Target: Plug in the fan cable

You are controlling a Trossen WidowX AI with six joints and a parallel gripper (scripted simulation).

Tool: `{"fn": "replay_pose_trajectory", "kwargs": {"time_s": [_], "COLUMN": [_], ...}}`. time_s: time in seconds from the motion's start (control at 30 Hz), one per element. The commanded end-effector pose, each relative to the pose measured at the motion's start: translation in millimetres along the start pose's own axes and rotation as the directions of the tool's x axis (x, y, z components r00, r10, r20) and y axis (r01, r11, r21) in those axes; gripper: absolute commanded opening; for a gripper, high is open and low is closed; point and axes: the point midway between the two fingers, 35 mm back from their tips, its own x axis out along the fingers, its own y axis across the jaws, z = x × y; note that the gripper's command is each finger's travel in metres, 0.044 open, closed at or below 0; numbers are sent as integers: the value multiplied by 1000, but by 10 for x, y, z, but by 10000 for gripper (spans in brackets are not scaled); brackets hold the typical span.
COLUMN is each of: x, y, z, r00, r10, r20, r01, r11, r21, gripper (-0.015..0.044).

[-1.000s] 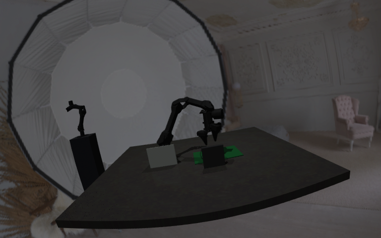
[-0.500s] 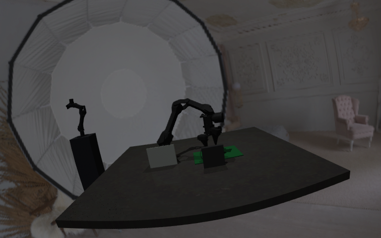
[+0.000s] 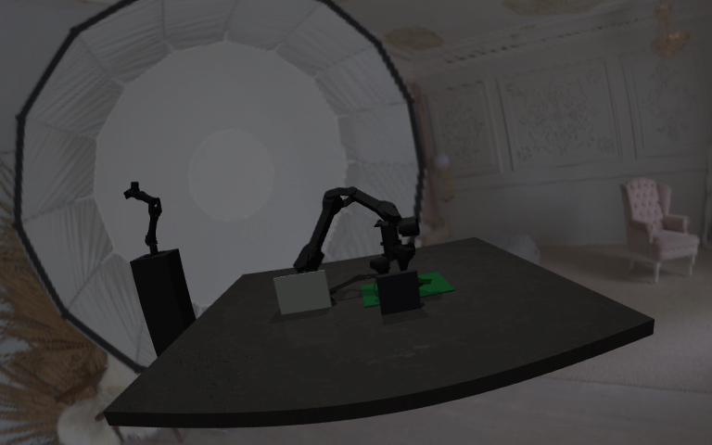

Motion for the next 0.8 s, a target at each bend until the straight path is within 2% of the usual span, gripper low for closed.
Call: {"fn": "replay_pose_trajectory", "kwargs": {"time_s": [0.0,0.3,0.77], "x": [78,165,141], "y": [-1,-3,-4], "z": [-13,-20,-14], "r00": [1000,1000,1000], "r10": [3,3,-1], "r20": [-5,-6,-3], "r01": [-2,-3,1], "r11": [1000,1000,1000], "r21": [7,6,0], "gripper": [440,440,73]}}
